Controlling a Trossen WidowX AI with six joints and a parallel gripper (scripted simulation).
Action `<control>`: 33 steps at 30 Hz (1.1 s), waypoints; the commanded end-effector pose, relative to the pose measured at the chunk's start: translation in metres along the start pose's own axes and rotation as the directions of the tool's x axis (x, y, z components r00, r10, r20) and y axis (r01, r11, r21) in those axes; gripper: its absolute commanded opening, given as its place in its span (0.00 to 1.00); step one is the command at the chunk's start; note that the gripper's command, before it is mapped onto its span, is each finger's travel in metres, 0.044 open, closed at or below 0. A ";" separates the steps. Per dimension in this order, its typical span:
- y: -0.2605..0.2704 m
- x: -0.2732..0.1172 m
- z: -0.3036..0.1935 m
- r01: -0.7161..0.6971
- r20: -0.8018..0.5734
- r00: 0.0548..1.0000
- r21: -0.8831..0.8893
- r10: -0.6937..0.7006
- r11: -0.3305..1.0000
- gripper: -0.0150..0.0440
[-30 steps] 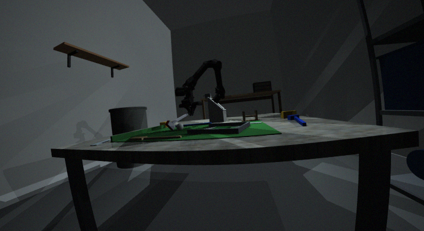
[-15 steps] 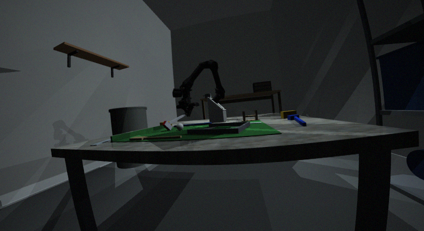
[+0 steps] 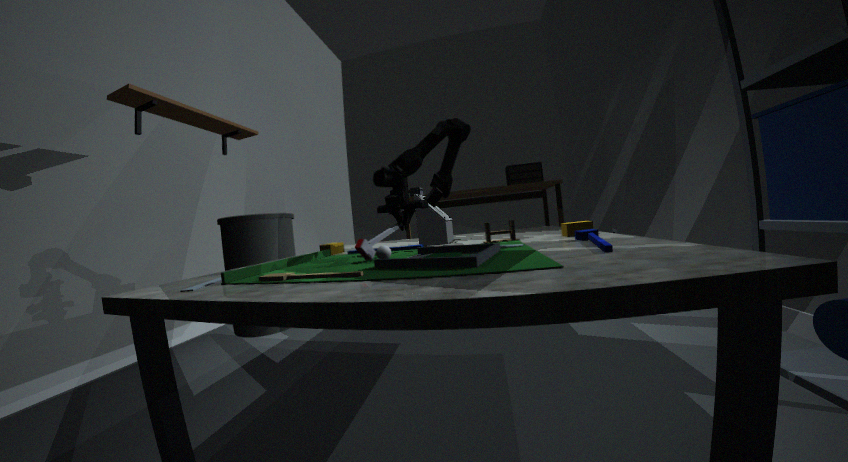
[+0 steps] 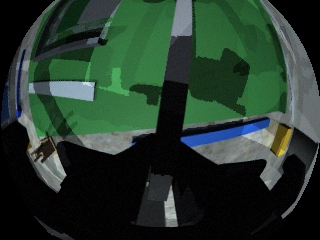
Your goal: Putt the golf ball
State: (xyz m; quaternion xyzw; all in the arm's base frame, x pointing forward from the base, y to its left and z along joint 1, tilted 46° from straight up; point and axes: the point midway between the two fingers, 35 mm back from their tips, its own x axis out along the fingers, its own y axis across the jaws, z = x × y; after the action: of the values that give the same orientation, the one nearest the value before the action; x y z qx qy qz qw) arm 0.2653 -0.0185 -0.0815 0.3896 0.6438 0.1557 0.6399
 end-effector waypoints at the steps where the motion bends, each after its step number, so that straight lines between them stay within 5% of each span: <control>1: 0.006 -0.002 -0.004 -0.007 0.006 1.000 0.029 0.007 1.000 0.25; 13: 0.005 -0.060 -0.003 -0.005 0.006 1.000 0.029 0.005 1.000 0.25; 33: 0.005 -0.053 -0.004 -0.010 0.003 1.000 0.038 0.010 0.999 0.25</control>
State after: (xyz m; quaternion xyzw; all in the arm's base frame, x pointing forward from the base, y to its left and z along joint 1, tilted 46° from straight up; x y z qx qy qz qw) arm 0.2559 -0.0499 -0.0403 0.4028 0.6455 0.1485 0.6317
